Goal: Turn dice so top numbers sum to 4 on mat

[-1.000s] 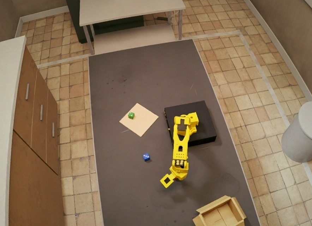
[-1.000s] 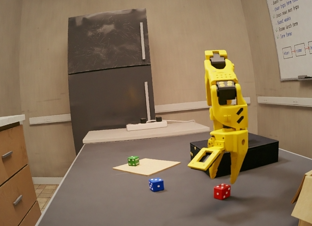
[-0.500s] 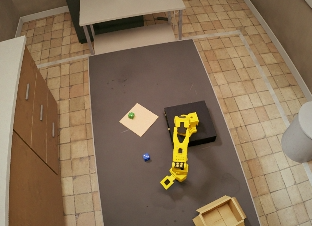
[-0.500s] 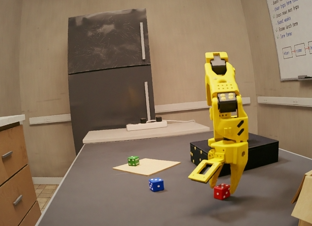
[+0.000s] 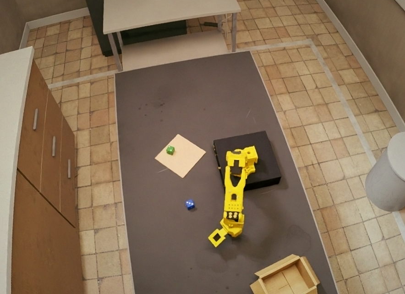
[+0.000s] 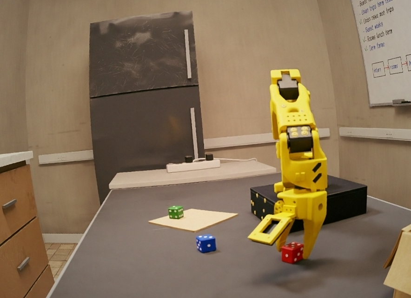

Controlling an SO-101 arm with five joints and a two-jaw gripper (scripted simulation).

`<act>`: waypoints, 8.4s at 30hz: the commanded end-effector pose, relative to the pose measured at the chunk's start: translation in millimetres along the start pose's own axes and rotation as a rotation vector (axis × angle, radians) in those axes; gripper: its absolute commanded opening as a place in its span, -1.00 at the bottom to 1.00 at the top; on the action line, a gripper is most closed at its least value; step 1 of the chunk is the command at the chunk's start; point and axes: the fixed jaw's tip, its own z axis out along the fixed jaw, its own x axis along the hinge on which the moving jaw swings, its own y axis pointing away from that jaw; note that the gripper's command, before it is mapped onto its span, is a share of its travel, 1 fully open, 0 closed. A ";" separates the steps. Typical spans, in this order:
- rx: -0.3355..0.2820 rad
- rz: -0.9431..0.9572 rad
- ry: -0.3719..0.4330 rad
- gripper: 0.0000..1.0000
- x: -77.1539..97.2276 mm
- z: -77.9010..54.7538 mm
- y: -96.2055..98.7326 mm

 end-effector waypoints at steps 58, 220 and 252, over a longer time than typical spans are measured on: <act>0.020 0.004 0.020 -0.95 5.0 5.5 -14.4; 0.192 0.293 -1.162 -1.00 -78.2 -45.4 -258.2; 0.214 0.284 -1.169 -1.00 -78.3 -47.3 -261.6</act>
